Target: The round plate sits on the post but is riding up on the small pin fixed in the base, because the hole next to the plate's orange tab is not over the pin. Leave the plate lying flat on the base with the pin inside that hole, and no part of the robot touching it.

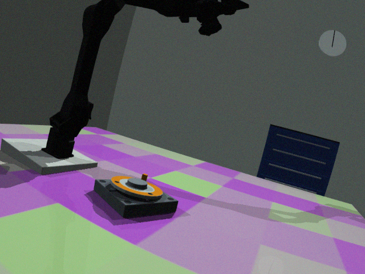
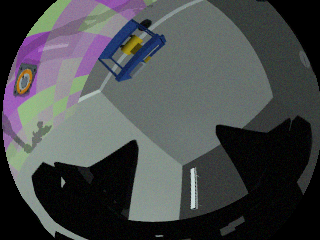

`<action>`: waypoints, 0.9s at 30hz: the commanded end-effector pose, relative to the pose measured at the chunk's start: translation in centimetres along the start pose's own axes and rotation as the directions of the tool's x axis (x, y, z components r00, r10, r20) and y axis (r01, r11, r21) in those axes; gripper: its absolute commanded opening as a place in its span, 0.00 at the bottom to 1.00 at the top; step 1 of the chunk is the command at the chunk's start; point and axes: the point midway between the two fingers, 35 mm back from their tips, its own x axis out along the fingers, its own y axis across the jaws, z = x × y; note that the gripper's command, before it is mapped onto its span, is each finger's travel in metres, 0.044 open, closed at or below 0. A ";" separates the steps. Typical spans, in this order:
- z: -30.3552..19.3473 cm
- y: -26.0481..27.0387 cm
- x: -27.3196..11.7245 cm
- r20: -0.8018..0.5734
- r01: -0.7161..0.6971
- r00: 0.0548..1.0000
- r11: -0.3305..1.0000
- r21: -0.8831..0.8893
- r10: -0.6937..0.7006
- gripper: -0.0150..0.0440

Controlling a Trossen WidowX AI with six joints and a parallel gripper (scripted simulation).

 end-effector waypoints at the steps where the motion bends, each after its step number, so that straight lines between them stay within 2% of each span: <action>1: 0.1 0.0 0.2 -0.001 0.002 1.000 1.000 0.006 -0.002 0.89; 8: 6.0 2.8 6.4 0.081 0.020 0.996 0.972 0.235 -0.040 0.58; 10: 6.7 3.4 7.0 0.099 0.009 0.994 0.965 0.261 -0.036 0.49; 15: 11.2 8.6 10.7 0.251 -0.153 0.967 0.883 0.443 0.042 0.26; 19: 13.2 11.6 12.0 0.327 -0.270 0.939 0.814 0.514 0.105 0.25; 24: 15.9 17.2 13.3 0.451 -0.488 0.861 0.631 0.603 0.234 0.25; 26: 16.4 18.4 13.4 0.476 -0.531 0.840 0.582 0.616 0.262 0.25; 27: 17.0 20.0 13.5 0.505 -0.582 0.810 0.514 0.630 0.298 0.25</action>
